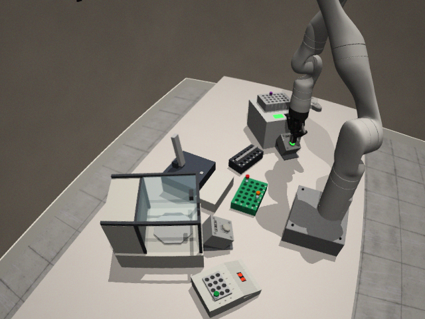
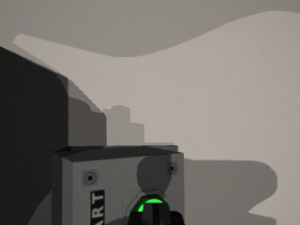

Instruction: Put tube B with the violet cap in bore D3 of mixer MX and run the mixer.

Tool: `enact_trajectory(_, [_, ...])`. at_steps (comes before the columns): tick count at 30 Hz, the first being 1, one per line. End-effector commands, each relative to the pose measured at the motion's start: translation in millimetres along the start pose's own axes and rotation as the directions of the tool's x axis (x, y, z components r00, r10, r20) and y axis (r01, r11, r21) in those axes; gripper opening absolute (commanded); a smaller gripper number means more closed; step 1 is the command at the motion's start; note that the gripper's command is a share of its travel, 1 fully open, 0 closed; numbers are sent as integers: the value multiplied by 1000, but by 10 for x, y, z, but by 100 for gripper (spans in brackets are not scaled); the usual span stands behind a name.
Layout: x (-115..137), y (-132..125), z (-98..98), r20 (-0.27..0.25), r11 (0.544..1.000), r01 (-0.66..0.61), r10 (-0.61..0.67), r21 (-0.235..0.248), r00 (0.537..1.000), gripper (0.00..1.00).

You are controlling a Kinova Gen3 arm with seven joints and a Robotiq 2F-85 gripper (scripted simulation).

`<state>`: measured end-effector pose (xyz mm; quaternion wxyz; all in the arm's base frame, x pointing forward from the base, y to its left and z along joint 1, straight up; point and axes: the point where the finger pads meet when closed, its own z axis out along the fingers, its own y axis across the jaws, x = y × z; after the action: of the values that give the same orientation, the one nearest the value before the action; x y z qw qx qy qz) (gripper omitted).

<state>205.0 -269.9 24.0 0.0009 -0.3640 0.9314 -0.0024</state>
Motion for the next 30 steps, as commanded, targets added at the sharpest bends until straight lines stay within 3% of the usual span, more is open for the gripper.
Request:
enact_trajectory(1, [0,-5,5,0,1000,0,0,1,1000,10])
enact_trajectory(20, [0,-5,14,0,1000,0,0,1,1000,10])
enact_trajectory(30, [0,-5,-119,0,1000,0,0,1,1000,10])
